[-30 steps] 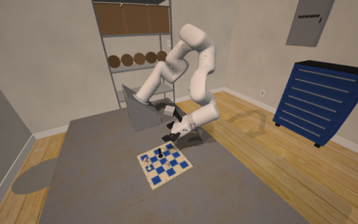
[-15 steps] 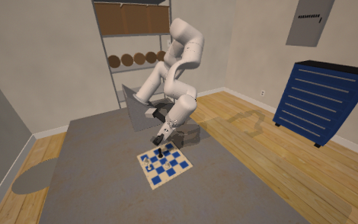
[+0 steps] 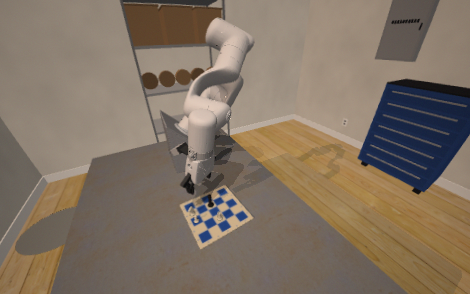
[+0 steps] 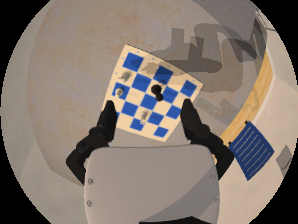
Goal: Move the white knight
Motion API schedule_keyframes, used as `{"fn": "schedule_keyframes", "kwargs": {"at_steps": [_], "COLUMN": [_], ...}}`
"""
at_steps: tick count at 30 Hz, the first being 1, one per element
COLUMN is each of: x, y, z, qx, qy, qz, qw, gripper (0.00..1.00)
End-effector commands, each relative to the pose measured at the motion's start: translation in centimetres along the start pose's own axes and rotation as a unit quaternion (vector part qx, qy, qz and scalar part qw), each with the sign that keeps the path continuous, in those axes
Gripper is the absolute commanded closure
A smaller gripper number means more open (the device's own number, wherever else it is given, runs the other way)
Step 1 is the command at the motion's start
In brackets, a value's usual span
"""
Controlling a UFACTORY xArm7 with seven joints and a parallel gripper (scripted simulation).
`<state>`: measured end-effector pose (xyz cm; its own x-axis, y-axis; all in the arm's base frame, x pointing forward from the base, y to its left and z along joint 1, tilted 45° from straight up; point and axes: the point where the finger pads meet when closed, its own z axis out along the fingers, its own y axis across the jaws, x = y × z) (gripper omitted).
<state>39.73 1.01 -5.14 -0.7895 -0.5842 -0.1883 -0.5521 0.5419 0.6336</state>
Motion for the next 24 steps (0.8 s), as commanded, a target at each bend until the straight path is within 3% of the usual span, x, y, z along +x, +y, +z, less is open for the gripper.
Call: {"fn": "schedule_keyframes", "kwargs": {"at_steps": [1, 2, 5, 7, 10, 24], "x": [0.5, 0.5, 1.5, 1.5, 2.3, 2.3], "y": [-1.4, -1.4, -3.1, -3.1, -4.3, -4.4], "z": [-0.6, -0.6, -1.4, -1.4, -1.9, -2.0], "qx": [0.002, 0.002, 0.008, 0.008, 0.013, 0.014], "qy": [-0.044, -0.044, -0.095, -0.095, -0.126, -0.129], "qz": [0.020, 0.020, 0.052, 0.052, 0.073, 0.075], "qw": [0.999, 0.999, 0.994, 0.994, 0.989, 0.989], "gripper": [0.00, 0.00, 0.00, 0.00, 0.00, 0.00]}}
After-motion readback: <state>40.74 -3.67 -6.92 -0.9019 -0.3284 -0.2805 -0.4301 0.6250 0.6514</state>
